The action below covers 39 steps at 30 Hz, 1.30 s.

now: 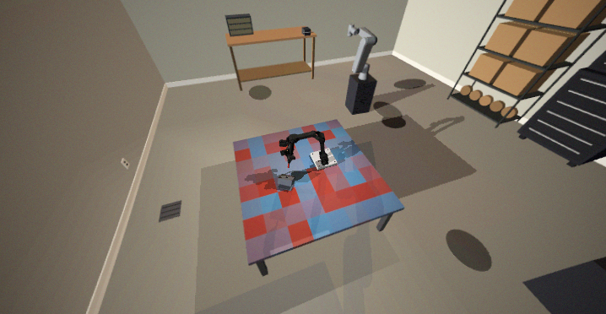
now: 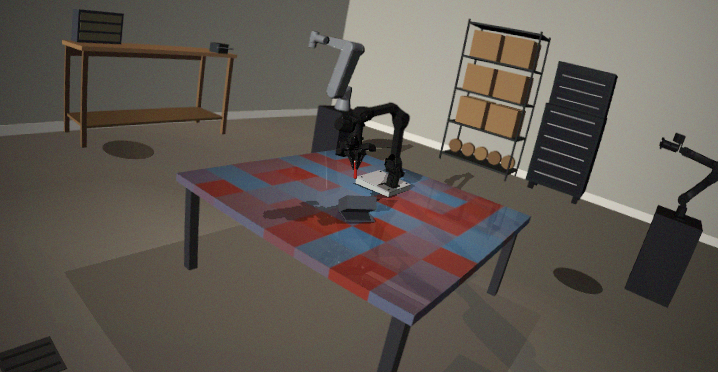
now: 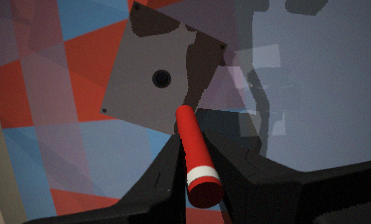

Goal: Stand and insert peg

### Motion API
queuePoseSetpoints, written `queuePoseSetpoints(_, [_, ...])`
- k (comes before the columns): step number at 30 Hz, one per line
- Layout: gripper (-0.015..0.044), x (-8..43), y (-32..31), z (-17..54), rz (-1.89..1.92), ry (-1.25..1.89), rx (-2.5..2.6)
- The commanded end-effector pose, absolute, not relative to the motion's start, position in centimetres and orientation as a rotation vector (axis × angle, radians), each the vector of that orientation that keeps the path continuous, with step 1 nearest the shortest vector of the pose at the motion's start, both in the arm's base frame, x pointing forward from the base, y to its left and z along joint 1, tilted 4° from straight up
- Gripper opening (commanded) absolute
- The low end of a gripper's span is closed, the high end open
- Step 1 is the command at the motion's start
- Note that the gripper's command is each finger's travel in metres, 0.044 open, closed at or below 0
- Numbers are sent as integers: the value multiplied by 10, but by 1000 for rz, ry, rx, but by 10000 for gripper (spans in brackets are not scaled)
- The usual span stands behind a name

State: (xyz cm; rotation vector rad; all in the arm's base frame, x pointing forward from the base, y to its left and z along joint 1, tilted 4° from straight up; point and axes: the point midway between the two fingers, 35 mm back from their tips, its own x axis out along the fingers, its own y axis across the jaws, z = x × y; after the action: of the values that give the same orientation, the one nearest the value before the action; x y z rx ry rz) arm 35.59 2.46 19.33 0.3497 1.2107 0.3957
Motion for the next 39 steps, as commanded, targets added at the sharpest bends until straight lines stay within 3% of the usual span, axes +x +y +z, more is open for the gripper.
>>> queuePoseSetpoints(1, [0,360,28,194,401,1200,356])
queuePoseSetpoints(39, [0,381,67,151,432,1188,364])
